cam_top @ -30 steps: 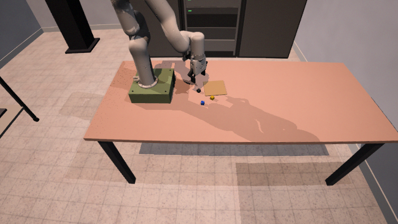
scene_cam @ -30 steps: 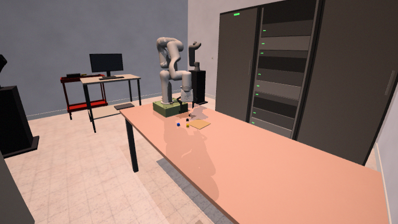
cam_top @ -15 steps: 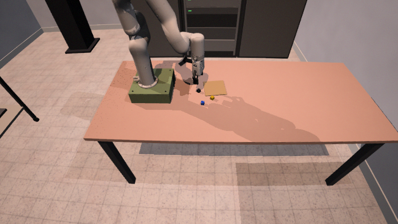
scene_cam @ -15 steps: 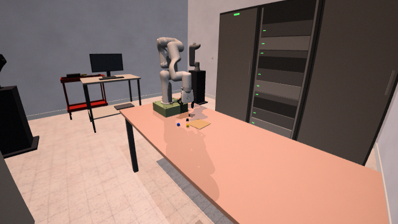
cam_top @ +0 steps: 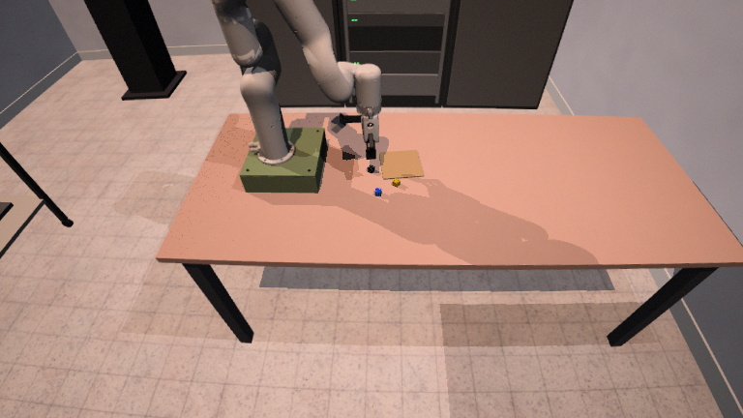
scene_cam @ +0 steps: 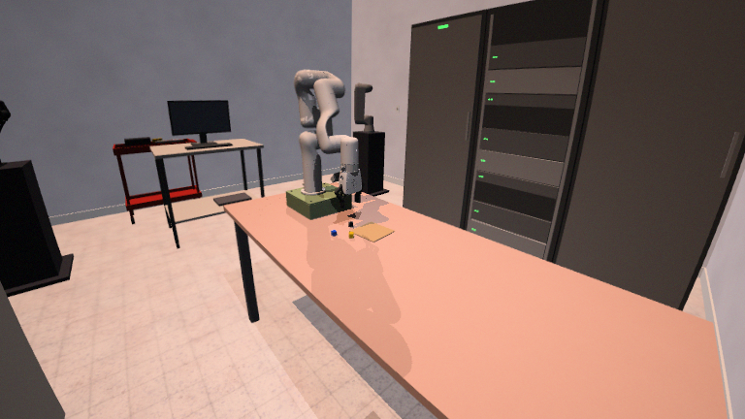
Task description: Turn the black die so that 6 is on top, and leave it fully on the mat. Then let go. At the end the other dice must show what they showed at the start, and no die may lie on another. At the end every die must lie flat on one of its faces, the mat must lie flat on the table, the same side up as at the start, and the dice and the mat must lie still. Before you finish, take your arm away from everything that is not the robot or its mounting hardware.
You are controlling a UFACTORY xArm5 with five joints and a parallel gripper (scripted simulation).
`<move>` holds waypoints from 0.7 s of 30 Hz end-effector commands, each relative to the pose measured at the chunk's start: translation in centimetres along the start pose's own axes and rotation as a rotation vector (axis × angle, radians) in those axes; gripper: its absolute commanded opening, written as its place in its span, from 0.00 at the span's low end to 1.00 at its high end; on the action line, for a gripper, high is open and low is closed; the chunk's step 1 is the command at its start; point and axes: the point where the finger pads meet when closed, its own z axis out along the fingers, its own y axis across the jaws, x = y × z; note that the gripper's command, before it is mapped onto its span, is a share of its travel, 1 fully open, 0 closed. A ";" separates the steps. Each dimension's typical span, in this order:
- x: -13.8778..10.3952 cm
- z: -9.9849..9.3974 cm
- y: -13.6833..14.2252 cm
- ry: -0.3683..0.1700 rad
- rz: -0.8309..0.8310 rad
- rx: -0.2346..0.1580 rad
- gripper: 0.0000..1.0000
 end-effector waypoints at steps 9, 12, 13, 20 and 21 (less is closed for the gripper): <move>-0.1 0.5 0.0 -0.003 -0.378 0.001 1.00; 0.0 0.6 0.0 -0.003 -0.444 0.001 1.00; 0.0 0.7 0.0 -0.003 -0.486 0.001 1.00; 0.0 0.9 0.0 -0.003 -0.625 0.001 1.00; 0.0 1.0 0.0 -0.003 -0.651 0.001 1.00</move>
